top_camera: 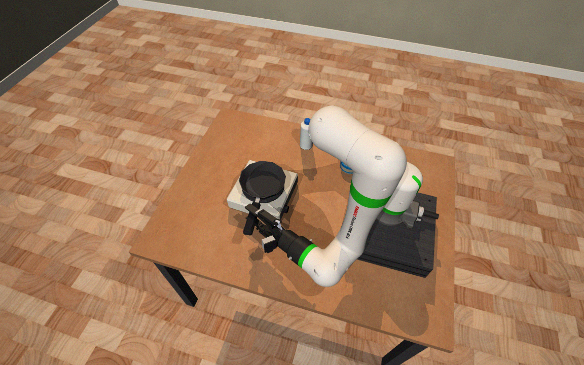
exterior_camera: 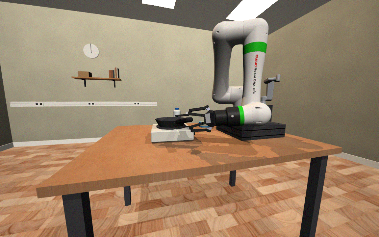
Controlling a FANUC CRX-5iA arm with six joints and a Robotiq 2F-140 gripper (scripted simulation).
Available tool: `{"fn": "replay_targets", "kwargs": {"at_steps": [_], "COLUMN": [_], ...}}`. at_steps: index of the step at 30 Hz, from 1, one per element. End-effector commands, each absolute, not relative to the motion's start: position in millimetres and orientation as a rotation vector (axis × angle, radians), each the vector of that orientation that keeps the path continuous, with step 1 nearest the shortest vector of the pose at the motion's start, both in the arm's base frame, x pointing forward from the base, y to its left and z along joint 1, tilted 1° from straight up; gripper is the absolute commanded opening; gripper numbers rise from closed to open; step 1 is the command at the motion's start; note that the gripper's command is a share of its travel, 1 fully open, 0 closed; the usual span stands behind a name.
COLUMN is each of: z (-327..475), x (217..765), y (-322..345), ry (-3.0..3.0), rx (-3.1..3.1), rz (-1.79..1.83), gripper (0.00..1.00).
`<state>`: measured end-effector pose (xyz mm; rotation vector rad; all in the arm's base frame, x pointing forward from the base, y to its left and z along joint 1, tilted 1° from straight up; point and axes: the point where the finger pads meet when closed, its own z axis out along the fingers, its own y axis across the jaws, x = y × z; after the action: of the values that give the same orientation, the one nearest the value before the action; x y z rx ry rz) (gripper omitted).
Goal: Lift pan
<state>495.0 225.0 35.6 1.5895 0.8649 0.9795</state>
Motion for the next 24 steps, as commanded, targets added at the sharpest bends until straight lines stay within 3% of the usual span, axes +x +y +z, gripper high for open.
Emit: {"fn": "replay_targets", "kwargs": {"at_steps": [1, 20, 21, 24], "z": [36.2, 36.2, 36.2, 36.2], "x": [495.4, 495.5, 495.5, 495.5], "y": [225.1, 225.0, 225.0, 225.0], "ry": [0.864, 0.864, 0.864, 0.864], "rx": [1.590, 1.590, 1.590, 1.590], "rz": [0.981, 0.981, 0.981, 0.981], "gripper": [0.41, 0.41, 0.10, 0.10]}}
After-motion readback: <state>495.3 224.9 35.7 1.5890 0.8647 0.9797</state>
